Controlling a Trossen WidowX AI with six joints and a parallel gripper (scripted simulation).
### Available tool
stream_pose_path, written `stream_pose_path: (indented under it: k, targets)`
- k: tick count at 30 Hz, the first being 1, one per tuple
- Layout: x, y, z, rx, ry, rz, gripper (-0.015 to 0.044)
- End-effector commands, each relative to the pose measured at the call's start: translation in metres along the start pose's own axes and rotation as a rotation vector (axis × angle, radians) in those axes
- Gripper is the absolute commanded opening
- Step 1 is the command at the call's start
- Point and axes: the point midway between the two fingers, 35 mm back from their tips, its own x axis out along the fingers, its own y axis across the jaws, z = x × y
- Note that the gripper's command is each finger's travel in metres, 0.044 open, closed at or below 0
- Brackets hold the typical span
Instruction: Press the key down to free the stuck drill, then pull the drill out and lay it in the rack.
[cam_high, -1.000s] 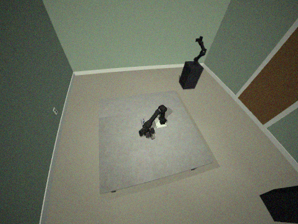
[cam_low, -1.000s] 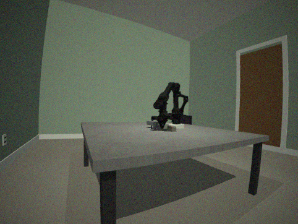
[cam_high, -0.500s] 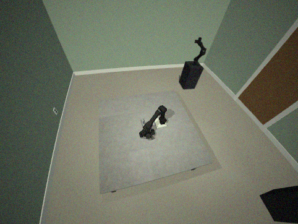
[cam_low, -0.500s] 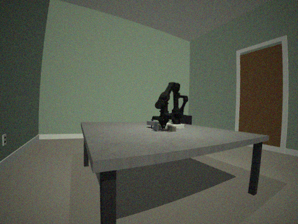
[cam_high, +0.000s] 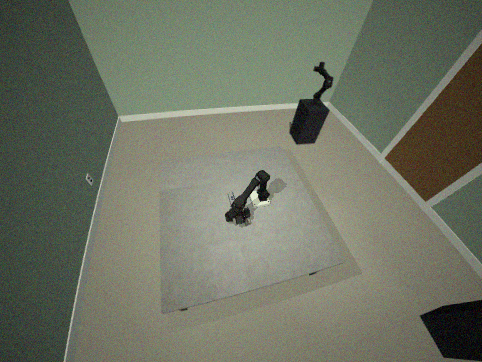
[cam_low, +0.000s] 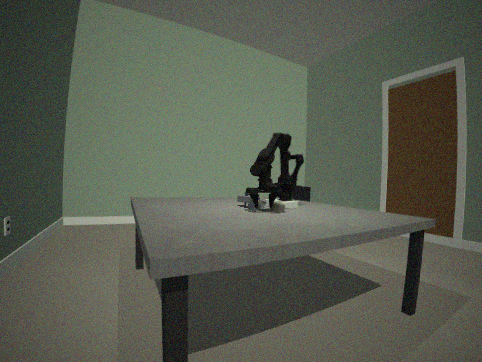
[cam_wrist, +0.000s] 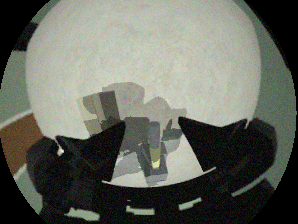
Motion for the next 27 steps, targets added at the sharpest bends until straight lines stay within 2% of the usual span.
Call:
stream_pose_path:
  k: [1,23,27]
  targets:
    - [0.001,0.0,-0.003,-0.004,0.001,-0.001,0.044]
    - [0.006,0.0,-0.014,-0.004,0.002,-0.001,0.044]
    - [0.004,-0.001,-0.012,0.001,0.002,-0.002,0.0335]
